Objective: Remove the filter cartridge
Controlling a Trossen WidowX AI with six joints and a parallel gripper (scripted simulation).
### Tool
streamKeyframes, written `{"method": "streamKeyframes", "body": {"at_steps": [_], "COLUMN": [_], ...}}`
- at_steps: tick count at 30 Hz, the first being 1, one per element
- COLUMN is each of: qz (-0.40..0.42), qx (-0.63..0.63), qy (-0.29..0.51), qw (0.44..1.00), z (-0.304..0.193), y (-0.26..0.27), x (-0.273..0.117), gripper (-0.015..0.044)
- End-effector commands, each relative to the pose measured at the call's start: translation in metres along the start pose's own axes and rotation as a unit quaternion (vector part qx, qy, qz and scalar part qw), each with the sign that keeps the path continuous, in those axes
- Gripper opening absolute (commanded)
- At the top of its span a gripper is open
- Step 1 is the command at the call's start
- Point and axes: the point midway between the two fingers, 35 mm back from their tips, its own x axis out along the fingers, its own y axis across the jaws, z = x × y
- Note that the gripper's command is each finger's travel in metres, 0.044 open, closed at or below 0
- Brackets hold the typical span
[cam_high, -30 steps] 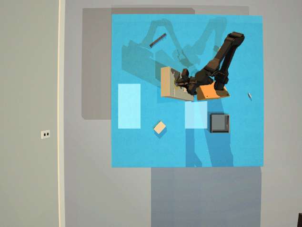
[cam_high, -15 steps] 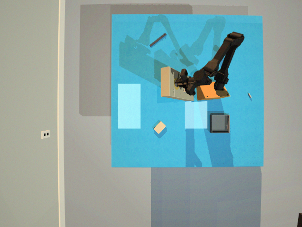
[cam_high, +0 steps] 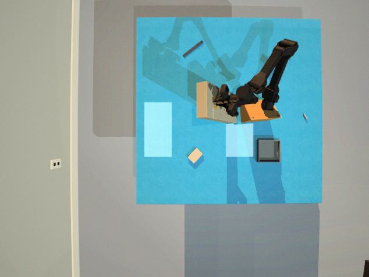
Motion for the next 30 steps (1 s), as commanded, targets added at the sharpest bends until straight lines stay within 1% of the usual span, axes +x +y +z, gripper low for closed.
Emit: {"method": "streamKeyframes", "body": {"at_steps": [1,5,6,14,16,21,30], "qz": [0.004,0.004,0.000,0.000,0.000,0.001,0.003], "qx": [0.001,0.001,0.000,0.000,0.000,0.032,0.184], "qy": [0.000,0.000,0.000,0.000,0.000,0.000,0.000], "qw": [1.000,1.000,1.000,1.000,1.000,0.999,0.983], "z": [-0.0009,-0.0009,0.0001,0.0001,0.0001,-0.0004,-0.0009], "y": [0.0006,0.0006,0.0000,0.0000,0.0000,0.0003,0.0005], "x": [0.0046,0.0051,0.0002,0.0002,0.0002,0.0027,0.0058], "gripper": [0.0104,0.0104,0.0097,0.0044,0.0000,0.0000,0.0000]}}
